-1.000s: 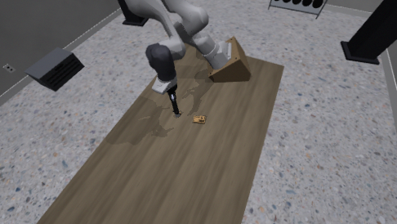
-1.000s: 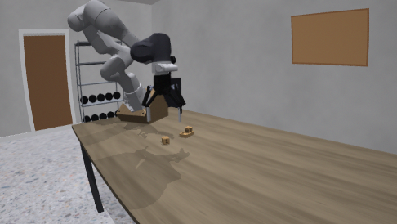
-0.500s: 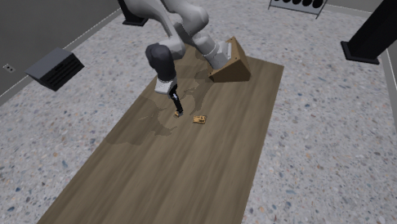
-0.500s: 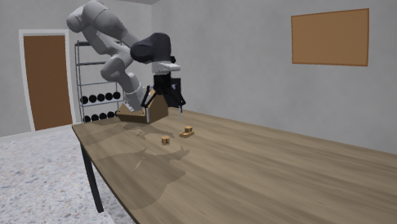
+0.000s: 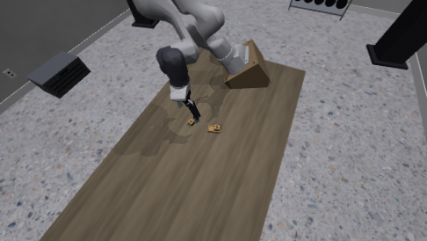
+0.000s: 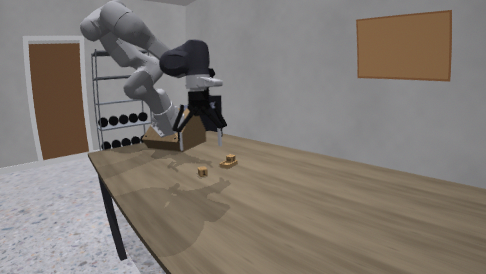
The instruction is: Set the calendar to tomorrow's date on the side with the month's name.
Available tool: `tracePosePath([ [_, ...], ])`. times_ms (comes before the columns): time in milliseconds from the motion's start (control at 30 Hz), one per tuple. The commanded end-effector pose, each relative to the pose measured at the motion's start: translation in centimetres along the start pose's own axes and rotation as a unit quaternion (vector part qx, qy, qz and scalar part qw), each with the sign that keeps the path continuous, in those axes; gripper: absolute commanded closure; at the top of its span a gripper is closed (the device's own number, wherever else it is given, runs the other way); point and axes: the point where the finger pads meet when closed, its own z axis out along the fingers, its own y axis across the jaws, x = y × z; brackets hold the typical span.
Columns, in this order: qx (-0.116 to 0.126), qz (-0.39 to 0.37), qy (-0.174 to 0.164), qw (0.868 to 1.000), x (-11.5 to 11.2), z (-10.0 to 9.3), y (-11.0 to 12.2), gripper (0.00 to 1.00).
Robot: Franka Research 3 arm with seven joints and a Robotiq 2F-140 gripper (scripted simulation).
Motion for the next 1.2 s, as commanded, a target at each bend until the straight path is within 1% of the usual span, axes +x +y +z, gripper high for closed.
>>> tracePosePath([
  [0,0.001,-0.071,-0.004,0.997,0.21,-0.07,0.18,0.0],
  [67,0.001,-0.101,-0.004,0.995,0.2,-0.09,0.18,0.0],
  [333,0.001,-0.159,-0.004,0.987,0.19,-0.13,0.17,0.0],
  [500,0.002,-0.207,-0.004,0.978,0.18,-0.17,0.16,0.0],
  [567,0.002,-0.207,-0.004,0.978,0.18,-0.17,0.16,0.0],
  [600,0.002,-0.229,-0.004,0.974,0.17,-0.18,0.16,0.0],
  [867,0.002,-0.294,-0.004,0.956,0.16,-0.22,0.15,0.0],
  [900,0.002,-0.295,-0.004,0.955,0.16,-0.22,0.15,0.0],
  [933,0.002,-0.309,-0.004,0.951,0.15,-0.23,0.14,0.0],
  [1067,0.002,-0.34,-0.004,0.94,0.14,-0.25,0.14,0.0],
  [1133,0.002,-0.34,-0.004,0.94,0.14,-0.25,0.14,0.0],
  [1167,0.002,-0.358,-0.004,0.934,0.14,-0.26,0.13,0.0],
])
